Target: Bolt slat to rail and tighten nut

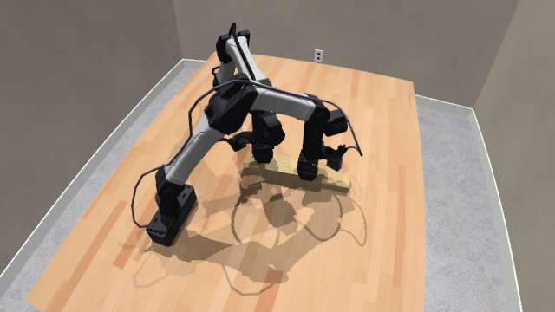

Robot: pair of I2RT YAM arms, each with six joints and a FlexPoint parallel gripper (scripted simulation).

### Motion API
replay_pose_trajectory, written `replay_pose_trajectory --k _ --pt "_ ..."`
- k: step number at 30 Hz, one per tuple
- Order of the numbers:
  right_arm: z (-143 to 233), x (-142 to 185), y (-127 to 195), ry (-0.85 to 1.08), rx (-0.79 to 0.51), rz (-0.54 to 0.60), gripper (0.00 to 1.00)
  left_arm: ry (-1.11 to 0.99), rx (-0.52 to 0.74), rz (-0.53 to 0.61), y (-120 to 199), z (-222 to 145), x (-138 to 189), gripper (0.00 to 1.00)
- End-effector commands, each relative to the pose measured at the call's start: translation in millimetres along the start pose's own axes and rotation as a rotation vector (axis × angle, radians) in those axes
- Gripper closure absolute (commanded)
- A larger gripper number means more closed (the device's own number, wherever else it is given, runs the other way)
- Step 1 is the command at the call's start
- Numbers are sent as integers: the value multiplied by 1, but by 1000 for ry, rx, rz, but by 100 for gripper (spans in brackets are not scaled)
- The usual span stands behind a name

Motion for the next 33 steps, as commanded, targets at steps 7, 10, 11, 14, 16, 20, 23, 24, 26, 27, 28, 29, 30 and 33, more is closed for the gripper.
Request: replay_pose_trajectory --k 7,10,11,14,16,20,23,24,26,27,28,29,30,33 --pt "1 -2 5 -4 -10 -12 33 61 -14 4 5 2 0 64" --pt "1 -2 5 -4 -10 -12 33 297 -15 2 8 1 0 64" --pt "1 -2 5 -4 -10 -12 33 380 -16 2 9 2 0 64" --pt "1 -2 5 -4 -10 -12 33 606 -19 3 11 2 1 64" --pt "1 -2 5 -4 -10 -12 33 722 -20 3 11 2 1 64" --pt "1 -2 5 -4 -10 -12 33 923 -22 2 12 2 1 64" --pt "1 -2 5 -4 -10 -12 33 1097 -23 -1 14 2 1 64" --pt "1 -2 5 -4 -10 -12 33 1156 -23 -2 14 2 1 64" --pt "1 -2 5 -4 -10 -12 33 1270 -24 -4 15 2 1 64" --pt "1 -2 5 -4 -10 -12 33 1328 -24 -4 15 2 1 64" --pt "1 -2 5 -4 -10 -12 33 1387 -24 -5 15 2 1 64" --pt "1 -2 5 -4 -10 -12 33 1446 -25 -6 15 2 1 64" --pt "1 -2 5 -4 -10 -12 33 1505 -25 -7 16 2 1 64" --pt "1 -2 5 -4 -10 -12 33 1680 -26 -10 17 2 1 64"
Point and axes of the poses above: on each arm, the point where the finger pads meet when closed, its own y axis back along the fingers, its own z axis across the jaws, x = y × z, the point moved 4 cm from there along y, back along the fingers, and after that the axes turned 1 degree about -y, right-handed, at the moved point
